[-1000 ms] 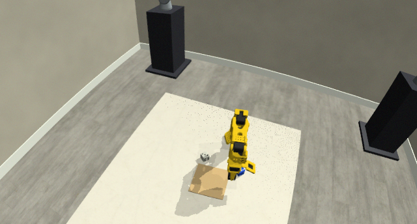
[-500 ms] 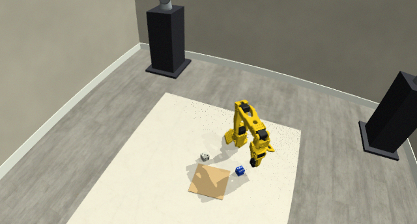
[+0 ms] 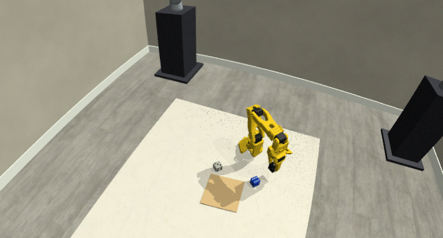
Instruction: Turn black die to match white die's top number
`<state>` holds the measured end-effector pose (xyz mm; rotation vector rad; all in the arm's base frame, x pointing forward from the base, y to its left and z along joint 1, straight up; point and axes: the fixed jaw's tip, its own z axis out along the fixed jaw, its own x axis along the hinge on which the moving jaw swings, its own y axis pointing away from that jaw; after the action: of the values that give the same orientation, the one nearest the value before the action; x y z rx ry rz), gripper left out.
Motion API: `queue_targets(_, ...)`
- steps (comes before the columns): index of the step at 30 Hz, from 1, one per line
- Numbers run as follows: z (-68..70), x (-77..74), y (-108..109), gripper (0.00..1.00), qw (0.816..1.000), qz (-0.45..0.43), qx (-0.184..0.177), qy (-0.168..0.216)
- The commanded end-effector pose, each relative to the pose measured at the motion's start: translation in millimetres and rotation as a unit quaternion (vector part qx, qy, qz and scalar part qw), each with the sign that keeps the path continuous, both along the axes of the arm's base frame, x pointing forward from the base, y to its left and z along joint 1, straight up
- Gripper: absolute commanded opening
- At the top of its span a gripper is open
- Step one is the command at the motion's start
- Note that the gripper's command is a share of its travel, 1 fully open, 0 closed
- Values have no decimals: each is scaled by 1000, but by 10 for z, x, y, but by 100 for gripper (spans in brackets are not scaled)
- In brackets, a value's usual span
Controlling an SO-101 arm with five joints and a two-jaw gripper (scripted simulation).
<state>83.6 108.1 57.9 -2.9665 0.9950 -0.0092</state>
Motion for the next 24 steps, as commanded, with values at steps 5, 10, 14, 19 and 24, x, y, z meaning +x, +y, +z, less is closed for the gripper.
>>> queue_targets(5,84,38,74,0,999,2,31,-22)
queue_targets(10,84,38,74,0,999,2,31,-22)
queue_targets(14,84,38,74,0,999,2,31,-22)
queue_targets(19,52,21,75,0,1000,2,24,-17)
queue_targets(24,52,21,75,0,1000,2,24,-17)
